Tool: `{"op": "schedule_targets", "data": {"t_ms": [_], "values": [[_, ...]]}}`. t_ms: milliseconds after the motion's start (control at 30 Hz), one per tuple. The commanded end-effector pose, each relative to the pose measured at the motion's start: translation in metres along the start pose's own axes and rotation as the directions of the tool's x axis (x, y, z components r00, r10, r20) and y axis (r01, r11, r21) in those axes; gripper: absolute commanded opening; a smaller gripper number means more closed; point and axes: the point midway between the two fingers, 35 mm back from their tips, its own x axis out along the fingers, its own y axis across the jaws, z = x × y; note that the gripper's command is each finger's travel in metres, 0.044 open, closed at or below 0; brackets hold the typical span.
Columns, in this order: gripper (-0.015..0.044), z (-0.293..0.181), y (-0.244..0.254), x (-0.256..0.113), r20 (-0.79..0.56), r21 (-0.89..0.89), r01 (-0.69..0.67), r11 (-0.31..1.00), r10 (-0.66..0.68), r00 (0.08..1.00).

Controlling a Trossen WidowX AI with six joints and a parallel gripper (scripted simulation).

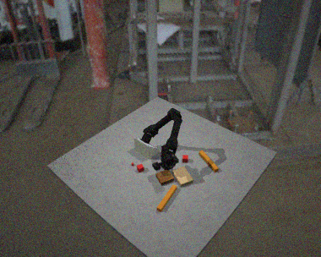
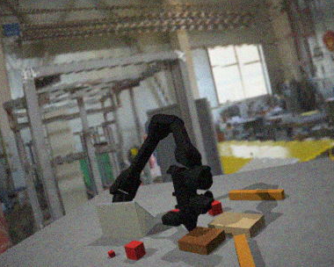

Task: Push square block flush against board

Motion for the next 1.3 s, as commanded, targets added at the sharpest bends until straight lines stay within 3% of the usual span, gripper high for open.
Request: {"op": "schedule_targets", "data": {"t_ms": [0, 1267], "values": [[0.0, 0.01, 0.0, 0.001, 0.0, 0.002, -0.003, 1.0, 0.003, 1.0], [0.0, -0.042, 0.0, 0.003, -0.003, 0.004, -0.003, 1.0, 0.003, 1.0]]}}
